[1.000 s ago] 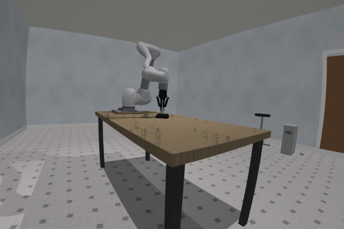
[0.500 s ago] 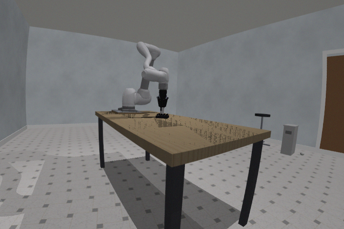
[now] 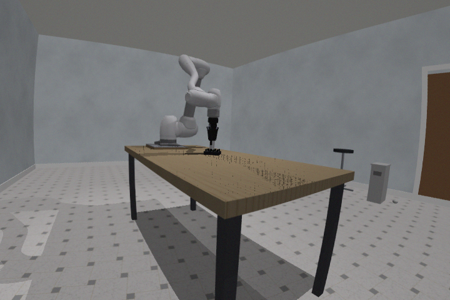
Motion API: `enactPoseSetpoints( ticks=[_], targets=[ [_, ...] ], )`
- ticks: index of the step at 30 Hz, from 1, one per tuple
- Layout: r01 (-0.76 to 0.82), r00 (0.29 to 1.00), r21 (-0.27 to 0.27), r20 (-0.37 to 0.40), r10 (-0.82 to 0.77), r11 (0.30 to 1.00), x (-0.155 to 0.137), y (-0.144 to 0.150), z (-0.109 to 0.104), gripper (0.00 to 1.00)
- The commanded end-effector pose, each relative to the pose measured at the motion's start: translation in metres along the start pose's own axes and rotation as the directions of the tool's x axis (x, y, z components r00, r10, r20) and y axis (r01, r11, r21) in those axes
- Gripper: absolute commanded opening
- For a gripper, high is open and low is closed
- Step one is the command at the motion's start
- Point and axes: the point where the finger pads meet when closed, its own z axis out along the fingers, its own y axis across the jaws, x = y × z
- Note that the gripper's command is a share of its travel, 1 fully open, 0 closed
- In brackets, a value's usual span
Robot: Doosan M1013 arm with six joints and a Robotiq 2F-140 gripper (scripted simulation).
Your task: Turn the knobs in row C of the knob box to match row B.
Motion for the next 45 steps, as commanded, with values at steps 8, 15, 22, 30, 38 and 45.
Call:
enactPoseSetpoints(
  ticks=[8, 15, 22, 30, 38, 45],
  targets=[
    [0.195, 0.981, 0.005, -0.002, -0.195, 0.981, 0.0, 0.0001, -0.0001, 0.05],
    [0.301, 0.953, 0.005, -0.003, -0.301, 0.953, 0.0, 0.0001, -0.0001, 0.05],
    [0.364, 0.931, 0.005, -0.003, -0.364, 0.931, 0.0, 0.0001, -0.0001, 0.05],
    [0.407, 0.914, 0.005, -0.003, -0.407, 0.914, 0.0, 0.0001, -0.0001, 0.05],
    [0.424, 0.906, 0.005, -0.003, -0.424, 0.906, 0.0, 0.0001, -0.0001, 0.05],
    [0.425, 0.905, 0.005, -0.003, -0.425, 0.905, 0.0, 0.0001, -0.0001, 0.05]
  ],
)
